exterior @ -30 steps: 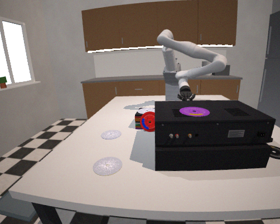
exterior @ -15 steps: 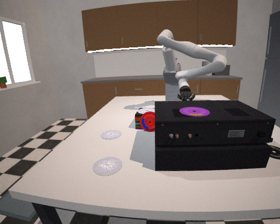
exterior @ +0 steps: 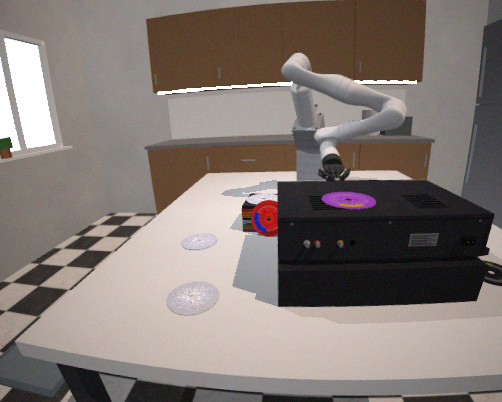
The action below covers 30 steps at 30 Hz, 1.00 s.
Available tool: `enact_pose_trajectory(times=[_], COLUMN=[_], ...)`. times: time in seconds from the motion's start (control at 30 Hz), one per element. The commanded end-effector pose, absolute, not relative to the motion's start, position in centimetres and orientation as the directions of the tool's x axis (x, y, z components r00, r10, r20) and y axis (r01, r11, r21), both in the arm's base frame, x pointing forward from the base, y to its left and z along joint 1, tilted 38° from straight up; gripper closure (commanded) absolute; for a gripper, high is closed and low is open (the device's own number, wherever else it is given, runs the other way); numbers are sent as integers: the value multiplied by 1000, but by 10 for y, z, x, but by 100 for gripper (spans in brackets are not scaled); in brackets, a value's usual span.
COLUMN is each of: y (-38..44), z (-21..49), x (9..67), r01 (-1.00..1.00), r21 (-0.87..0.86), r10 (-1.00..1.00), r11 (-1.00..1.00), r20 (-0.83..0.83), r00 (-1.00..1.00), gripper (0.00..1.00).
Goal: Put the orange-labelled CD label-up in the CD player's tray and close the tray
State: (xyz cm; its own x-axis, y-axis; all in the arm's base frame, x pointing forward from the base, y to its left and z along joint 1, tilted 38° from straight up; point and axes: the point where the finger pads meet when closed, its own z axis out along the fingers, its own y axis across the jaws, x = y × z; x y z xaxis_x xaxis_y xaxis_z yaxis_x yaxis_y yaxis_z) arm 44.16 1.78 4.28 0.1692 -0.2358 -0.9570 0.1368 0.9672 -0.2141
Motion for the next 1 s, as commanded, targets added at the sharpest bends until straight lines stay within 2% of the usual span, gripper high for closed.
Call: enact_pose_trajectory(times=[0.0,0.97], y=[18,19], z=[43,60], x=[442,465], r01=[136,136], r21=[-214,-214], r10=[-236,-236], r11=[967,967], r20=[-957,-957], r00=[170,170], gripper=[90,90])
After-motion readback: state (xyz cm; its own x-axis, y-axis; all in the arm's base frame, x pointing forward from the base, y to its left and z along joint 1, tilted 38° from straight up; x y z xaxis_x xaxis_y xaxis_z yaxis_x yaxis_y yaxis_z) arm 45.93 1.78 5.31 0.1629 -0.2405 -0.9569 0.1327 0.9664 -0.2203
